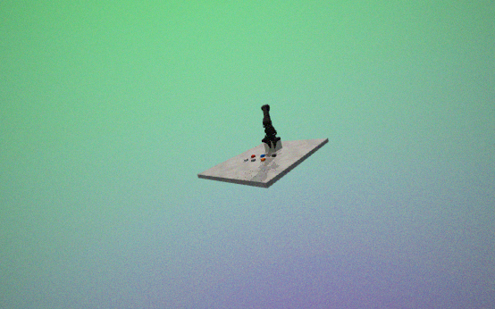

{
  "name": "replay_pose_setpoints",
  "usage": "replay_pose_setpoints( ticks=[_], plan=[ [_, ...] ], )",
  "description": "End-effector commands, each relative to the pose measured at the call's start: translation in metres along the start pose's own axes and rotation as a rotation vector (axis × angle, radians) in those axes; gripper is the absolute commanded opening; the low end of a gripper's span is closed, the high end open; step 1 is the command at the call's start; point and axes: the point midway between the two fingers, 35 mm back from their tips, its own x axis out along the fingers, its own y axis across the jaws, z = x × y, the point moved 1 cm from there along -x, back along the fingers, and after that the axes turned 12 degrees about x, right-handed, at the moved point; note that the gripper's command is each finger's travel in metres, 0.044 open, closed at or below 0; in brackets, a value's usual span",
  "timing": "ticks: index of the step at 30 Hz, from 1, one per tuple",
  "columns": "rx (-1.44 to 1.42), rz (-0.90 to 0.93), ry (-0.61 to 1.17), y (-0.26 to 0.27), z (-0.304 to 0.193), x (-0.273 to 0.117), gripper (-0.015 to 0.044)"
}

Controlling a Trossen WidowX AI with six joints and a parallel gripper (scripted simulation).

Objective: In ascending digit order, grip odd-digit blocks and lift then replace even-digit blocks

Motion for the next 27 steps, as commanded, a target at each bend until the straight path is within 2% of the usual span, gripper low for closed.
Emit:
replay_pose_setpoints(
  ticks=[1, 4, 27],
  plan=[
    [0.003, -0.018, 0.020, -0.007, -0.009, 0.038, 0.0330],
    [0.003, -0.018, 0.020, -0.007, -0.009, 0.038, 0.0400],
    [0.003, -0.018, 0.020, -0.007, -0.010, 0.070, 0.0400]
  ],
)
